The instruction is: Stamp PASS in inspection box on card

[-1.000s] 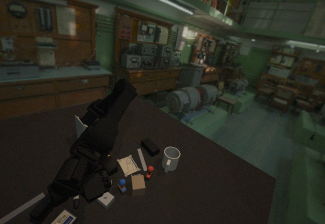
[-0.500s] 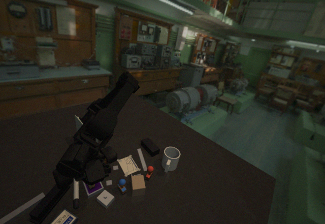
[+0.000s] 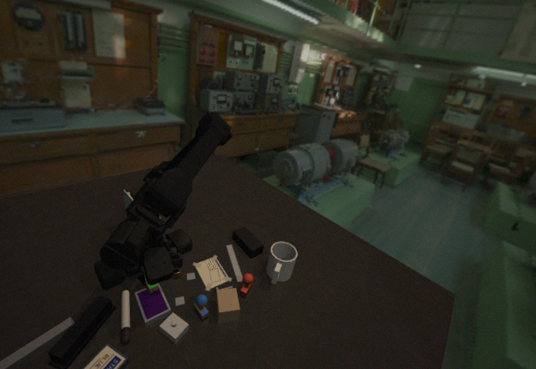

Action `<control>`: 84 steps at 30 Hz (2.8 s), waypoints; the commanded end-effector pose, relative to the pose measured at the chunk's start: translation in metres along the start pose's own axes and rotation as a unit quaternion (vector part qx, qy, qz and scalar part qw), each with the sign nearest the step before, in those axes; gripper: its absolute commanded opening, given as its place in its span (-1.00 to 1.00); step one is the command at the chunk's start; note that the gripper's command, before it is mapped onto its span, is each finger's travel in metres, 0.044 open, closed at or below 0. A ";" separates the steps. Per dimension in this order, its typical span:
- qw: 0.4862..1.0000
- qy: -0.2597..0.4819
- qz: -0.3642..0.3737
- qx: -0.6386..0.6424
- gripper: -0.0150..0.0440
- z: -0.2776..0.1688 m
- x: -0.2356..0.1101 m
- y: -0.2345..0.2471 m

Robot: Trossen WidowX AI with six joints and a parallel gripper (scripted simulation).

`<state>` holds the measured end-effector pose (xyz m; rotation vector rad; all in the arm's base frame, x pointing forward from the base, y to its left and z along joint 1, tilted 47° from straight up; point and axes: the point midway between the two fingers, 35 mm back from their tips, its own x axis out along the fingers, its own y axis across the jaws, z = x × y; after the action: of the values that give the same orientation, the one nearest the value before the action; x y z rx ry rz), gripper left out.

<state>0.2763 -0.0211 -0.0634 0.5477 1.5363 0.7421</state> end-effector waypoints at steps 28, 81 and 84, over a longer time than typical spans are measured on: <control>1.000 -0.001 -0.004 -0.004 -0.49 -0.001 0.018 0.001; 1.000 -0.001 -0.002 -0.006 -0.49 -0.002 0.053 0.002; 1.000 -0.001 -0.002 -0.006 -0.49 -0.002 0.053 0.002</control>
<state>0.2687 0.0168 -0.0974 0.5280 1.5302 0.7482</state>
